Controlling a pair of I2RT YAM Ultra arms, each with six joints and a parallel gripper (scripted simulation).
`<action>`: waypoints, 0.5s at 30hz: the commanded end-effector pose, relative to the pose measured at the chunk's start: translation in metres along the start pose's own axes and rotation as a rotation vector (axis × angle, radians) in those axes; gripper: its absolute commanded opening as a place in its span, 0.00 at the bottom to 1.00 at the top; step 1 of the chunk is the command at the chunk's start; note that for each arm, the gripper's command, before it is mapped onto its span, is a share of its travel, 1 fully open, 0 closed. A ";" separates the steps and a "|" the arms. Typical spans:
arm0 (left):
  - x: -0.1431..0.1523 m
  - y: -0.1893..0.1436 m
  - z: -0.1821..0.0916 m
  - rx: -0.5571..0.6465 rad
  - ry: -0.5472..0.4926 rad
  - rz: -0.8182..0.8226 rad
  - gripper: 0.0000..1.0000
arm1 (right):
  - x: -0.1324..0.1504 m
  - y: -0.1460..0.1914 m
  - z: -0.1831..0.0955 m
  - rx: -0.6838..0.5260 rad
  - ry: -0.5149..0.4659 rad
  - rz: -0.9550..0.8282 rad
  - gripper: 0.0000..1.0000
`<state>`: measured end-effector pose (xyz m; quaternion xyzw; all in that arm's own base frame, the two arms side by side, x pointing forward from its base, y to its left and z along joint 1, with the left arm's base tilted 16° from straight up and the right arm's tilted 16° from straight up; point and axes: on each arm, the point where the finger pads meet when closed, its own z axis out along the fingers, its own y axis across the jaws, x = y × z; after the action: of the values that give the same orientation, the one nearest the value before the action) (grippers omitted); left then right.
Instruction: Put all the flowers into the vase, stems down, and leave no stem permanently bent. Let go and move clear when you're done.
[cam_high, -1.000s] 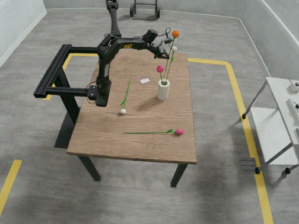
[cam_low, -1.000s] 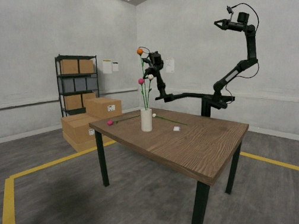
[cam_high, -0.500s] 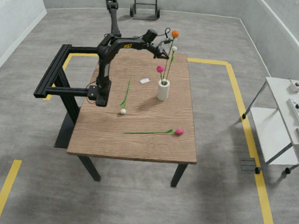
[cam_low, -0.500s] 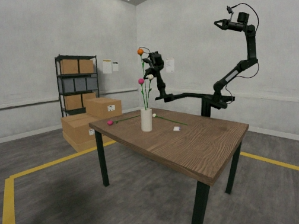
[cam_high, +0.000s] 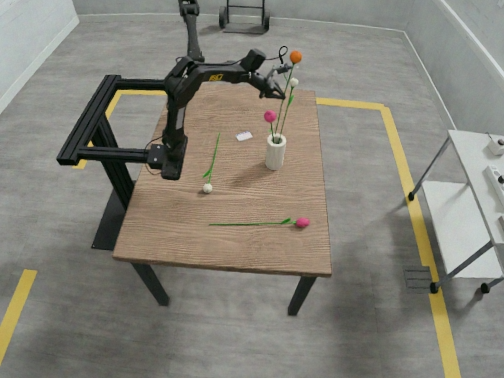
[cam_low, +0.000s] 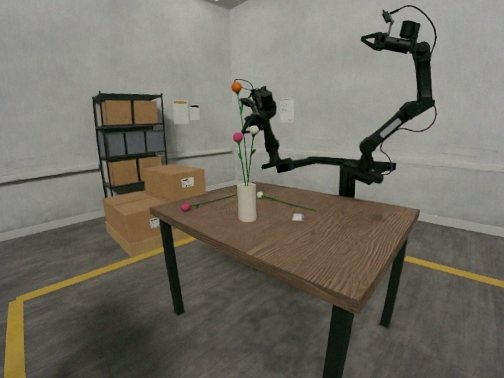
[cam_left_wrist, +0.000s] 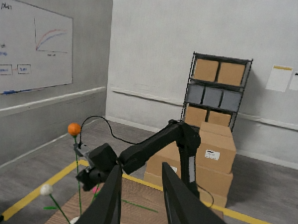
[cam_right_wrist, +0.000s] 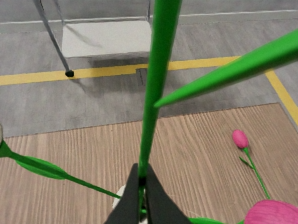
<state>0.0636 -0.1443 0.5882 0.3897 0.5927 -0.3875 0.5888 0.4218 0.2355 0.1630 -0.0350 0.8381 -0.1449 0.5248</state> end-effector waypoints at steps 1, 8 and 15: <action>-0.009 0.000 -0.010 -0.003 -0.034 -0.004 0.30 | -0.011 0.003 0.004 -0.003 -0.008 0.008 0.00; -0.009 0.000 -0.010 -0.003 -0.034 -0.004 0.30 | -0.014 0.004 0.006 -0.002 -0.013 0.011 0.00; -0.009 0.000 -0.010 -0.003 -0.034 -0.004 0.30 | -0.016 0.006 0.005 -0.006 -0.018 0.018 0.00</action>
<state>0.0636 -0.1443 0.5882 0.3897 0.5927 -0.3875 0.5888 0.4287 0.2370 0.1631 -0.0355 0.8382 -0.1463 0.5242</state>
